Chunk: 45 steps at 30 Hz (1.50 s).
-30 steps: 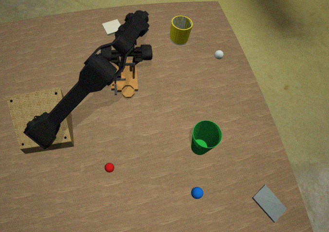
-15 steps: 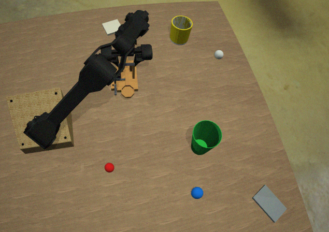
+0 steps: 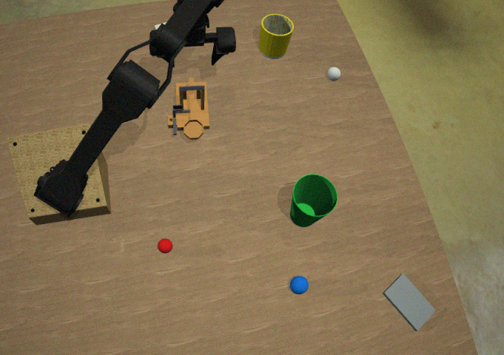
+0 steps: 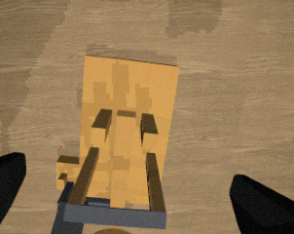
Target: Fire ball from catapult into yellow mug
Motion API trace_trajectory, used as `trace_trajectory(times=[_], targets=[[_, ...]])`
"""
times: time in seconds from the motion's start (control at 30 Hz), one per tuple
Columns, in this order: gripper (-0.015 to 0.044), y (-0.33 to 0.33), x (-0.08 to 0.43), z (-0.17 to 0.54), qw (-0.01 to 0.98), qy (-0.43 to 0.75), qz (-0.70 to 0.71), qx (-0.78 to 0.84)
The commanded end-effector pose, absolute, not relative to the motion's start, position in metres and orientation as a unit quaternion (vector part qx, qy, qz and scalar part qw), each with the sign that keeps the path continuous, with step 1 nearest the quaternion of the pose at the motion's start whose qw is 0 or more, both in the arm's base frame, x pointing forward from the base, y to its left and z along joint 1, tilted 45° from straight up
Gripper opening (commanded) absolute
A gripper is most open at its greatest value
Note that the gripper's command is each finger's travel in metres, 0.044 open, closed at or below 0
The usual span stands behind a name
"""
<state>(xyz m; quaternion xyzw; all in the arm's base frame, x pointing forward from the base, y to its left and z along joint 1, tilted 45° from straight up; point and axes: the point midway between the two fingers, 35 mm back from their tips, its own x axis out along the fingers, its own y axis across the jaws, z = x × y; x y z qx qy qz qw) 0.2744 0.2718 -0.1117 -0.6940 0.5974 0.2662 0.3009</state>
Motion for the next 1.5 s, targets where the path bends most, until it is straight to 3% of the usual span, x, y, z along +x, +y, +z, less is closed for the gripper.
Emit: trace_trajectory(times=[0.0,1.47], targets=[[0.0440,0.264,0.276,-0.118,0.293,0.605,0.264,-0.692],[0.0440,0.205,0.286,-0.178,0.297,0.602,0.260,-0.694]])
